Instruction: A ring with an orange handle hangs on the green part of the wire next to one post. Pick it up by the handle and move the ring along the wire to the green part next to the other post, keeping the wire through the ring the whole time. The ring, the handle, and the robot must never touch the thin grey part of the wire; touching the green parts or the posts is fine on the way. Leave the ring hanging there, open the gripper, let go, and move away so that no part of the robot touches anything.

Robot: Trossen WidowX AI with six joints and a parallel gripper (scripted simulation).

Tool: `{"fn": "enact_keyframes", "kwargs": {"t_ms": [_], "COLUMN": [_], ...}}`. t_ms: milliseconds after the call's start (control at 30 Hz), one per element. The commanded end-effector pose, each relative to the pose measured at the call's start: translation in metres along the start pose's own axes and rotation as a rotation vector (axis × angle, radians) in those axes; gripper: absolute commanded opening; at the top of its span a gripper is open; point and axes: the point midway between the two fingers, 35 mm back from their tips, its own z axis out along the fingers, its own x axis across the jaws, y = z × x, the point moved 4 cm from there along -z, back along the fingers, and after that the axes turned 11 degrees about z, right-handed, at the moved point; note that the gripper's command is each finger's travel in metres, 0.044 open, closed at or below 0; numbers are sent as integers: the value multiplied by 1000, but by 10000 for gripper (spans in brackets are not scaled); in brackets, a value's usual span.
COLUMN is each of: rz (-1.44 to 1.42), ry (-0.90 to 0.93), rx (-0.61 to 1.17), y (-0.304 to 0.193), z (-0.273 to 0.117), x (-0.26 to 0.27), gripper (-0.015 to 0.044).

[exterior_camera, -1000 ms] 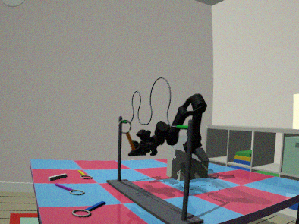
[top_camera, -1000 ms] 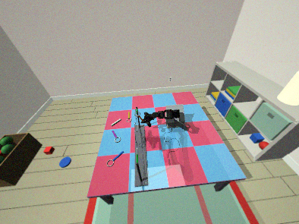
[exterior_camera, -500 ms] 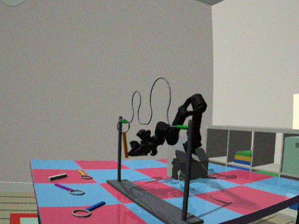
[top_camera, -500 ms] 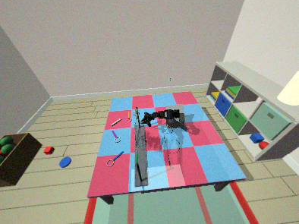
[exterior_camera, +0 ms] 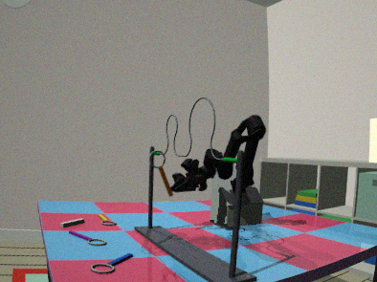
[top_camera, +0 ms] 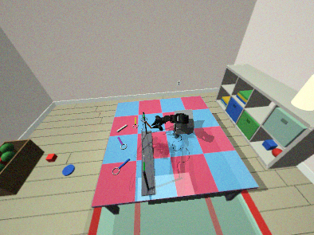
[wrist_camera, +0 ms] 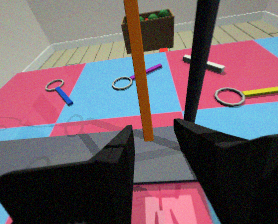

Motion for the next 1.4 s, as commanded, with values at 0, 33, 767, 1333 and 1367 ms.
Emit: {"fn": "enact_keyframes", "kwargs": {"t_ms": [0,33,767,1333,1367], "rz": [-8,-8,-8,74,74], "ry": [7,7,7,-78,-78], "rx": [-3,-3,-3,37,37], "y": [1,1,1,-4,-4], "z": [-4,-4,-4,-58,-58], "x": [2,2,2,5,5], "gripper": [160,160,160,440,440]}}
